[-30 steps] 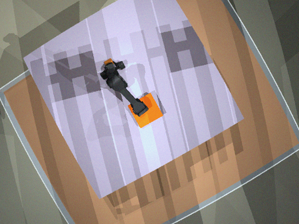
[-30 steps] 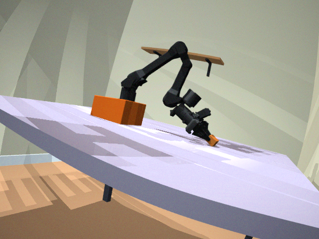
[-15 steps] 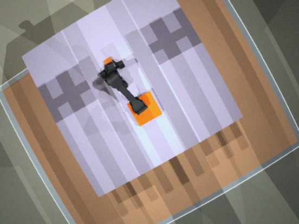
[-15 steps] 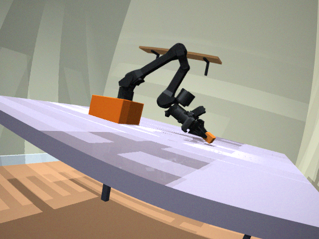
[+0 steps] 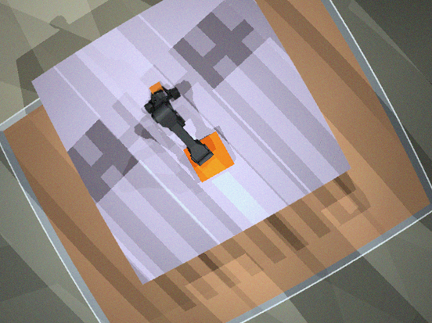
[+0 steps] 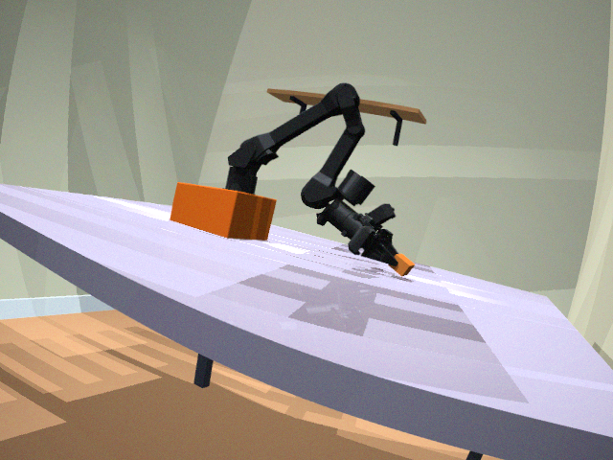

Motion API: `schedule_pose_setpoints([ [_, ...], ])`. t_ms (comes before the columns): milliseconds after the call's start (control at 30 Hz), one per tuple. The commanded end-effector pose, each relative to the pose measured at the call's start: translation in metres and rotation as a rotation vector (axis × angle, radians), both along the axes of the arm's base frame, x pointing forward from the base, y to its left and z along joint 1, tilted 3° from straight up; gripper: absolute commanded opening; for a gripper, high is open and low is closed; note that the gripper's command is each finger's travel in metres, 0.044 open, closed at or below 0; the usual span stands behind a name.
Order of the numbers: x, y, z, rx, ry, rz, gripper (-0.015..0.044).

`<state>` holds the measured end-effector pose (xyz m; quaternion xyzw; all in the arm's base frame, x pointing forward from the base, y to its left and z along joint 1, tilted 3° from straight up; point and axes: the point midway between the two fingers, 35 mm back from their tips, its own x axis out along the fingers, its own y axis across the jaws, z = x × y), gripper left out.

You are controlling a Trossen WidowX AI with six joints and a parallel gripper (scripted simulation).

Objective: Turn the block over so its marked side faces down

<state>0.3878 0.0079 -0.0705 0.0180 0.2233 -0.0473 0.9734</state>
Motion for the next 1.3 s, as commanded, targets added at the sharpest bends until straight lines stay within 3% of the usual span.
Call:
schedule_pose_setpoints([
  [0,0.0001,-0.0006,0.0005,-0.005,-0.003,-0.002,0.0263],
  [233,0.0001,-0.0006,0.0005,-0.005,-0.003,-0.002,0.0440],
  [1267,0.0001,-0.0006,0.0005,-0.005,-0.003,-0.002,0.0440],
])
